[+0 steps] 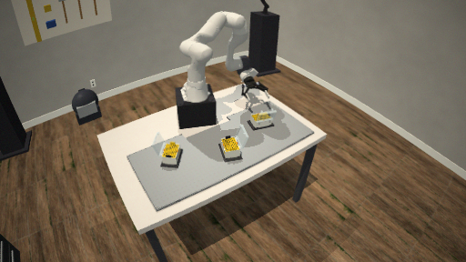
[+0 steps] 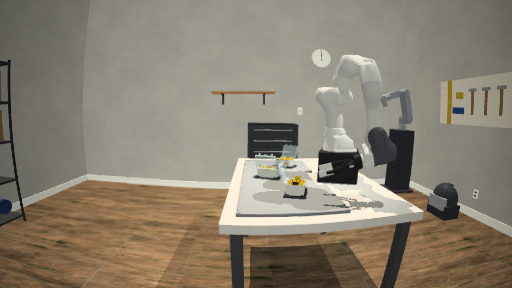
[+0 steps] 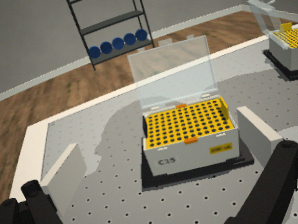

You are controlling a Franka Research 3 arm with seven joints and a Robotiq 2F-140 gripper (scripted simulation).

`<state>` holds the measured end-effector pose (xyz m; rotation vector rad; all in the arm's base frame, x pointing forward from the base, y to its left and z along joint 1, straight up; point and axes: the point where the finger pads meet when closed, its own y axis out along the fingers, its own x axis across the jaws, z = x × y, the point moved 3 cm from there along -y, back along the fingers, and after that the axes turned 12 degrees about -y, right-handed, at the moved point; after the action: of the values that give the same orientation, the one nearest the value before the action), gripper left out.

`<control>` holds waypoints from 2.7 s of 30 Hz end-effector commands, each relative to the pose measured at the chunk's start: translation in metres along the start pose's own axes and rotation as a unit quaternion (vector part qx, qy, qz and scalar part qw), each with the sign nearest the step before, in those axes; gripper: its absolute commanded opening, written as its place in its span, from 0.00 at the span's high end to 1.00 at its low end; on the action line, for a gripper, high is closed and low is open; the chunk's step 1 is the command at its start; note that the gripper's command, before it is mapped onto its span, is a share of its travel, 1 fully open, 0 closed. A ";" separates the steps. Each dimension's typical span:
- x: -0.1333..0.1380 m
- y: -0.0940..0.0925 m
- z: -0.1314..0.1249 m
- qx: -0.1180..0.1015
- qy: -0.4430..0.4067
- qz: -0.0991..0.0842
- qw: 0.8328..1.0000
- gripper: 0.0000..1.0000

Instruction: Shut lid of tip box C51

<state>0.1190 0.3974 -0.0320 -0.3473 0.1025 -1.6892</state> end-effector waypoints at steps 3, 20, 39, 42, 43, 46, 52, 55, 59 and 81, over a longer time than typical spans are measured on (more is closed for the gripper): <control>0.007 -0.003 0.017 0.003 -0.012 -0.005 1.000 0.00; 0.019 -0.022 0.084 0.003 -0.012 -0.005 1.000 0.00; 0.019 -0.022 0.084 0.003 -0.012 -0.005 1.000 0.00; 0.019 -0.022 0.084 0.003 -0.012 -0.005 1.000 0.00; 0.019 -0.022 0.084 0.003 -0.012 -0.005 1.000 0.00; 0.019 -0.022 0.084 0.003 -0.012 -0.005 1.000 0.00; 0.019 -0.022 0.084 0.003 -0.012 -0.005 1.000 0.00; 0.019 -0.022 0.084 0.003 -0.012 -0.005 1.000 0.00; 0.019 -0.022 0.084 0.003 -0.012 -0.005 1.000 0.00; 0.018 -0.022 0.086 -0.040 0.011 -0.014 0.999 0.00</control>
<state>0.1208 0.3927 0.0573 -0.3706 0.1124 -1.7021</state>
